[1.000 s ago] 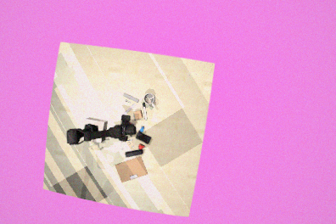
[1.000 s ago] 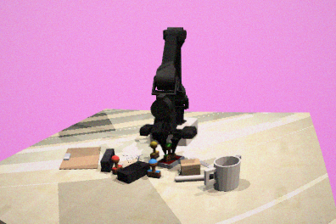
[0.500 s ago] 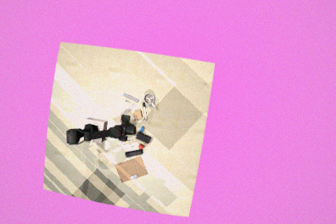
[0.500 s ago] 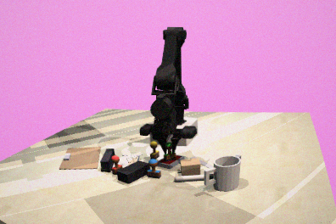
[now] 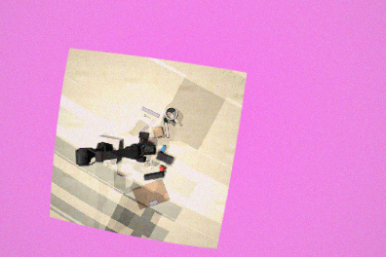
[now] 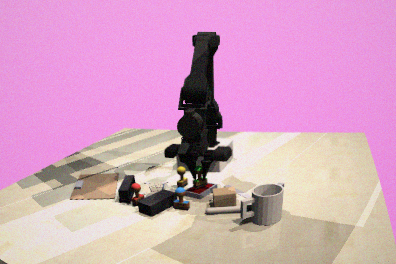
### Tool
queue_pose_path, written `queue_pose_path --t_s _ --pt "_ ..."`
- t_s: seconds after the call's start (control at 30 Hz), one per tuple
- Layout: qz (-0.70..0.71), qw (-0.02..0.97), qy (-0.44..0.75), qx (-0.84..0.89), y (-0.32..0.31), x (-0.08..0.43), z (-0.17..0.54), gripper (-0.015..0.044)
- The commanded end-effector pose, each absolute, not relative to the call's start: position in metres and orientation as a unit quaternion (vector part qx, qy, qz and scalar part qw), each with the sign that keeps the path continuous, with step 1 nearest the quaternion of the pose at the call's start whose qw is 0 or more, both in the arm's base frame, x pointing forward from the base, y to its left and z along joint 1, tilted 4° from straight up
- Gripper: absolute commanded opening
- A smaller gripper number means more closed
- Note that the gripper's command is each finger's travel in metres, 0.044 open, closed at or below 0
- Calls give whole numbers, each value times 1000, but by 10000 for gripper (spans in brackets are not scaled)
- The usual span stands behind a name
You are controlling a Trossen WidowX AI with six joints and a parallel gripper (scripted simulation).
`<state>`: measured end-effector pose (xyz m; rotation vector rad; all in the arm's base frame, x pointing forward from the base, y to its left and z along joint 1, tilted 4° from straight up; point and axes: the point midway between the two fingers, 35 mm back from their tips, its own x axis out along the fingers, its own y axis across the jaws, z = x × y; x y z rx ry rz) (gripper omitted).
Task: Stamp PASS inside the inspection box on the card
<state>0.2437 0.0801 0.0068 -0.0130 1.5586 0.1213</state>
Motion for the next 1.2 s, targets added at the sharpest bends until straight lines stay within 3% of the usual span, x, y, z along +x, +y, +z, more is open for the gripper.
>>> queue_pose_path --t_s 0.0,1.17 --pt "57 711 701 -5 81 245 10 0" --pt "69 711 700 -18 73 247 57 0"
